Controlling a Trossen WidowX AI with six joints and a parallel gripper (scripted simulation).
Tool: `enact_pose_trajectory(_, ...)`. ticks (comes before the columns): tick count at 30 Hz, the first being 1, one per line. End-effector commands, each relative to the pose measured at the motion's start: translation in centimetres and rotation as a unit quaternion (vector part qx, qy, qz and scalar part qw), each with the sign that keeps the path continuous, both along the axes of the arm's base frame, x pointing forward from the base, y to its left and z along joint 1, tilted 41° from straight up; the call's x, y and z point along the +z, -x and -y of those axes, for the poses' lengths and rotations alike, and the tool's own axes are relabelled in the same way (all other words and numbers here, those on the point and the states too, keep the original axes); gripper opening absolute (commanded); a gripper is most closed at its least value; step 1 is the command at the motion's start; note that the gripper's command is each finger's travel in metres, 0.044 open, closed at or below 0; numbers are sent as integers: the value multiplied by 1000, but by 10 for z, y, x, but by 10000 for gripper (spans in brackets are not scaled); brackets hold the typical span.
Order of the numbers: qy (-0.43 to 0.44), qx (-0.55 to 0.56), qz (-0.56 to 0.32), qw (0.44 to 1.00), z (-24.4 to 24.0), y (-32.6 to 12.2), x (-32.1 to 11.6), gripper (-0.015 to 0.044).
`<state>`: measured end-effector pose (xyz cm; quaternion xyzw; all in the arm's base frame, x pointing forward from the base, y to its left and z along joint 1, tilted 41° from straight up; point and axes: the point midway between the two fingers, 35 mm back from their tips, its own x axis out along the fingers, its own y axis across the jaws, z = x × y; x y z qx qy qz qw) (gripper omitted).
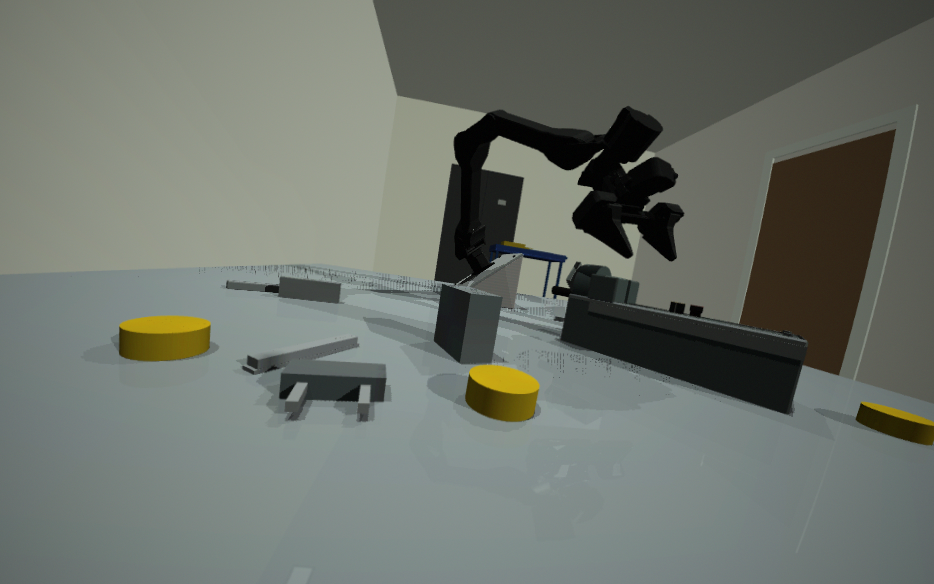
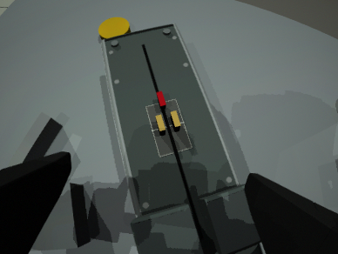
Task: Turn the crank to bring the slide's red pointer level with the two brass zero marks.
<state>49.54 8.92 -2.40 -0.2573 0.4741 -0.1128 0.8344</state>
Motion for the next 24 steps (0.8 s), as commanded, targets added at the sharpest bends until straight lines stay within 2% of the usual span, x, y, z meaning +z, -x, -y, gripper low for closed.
enact_pose_trajectory(1,-1,2,0,1000,0,0,0,440)
enact_pose_trajectory(8,-1,2,0,1000,-1,-1,1,440)
enact_pose_trajectory(17,-1,0,0,1000,-31,-5,38,440)
enact_pose_trajectory(24,2,27,-12,1000,-27,9,47,440)
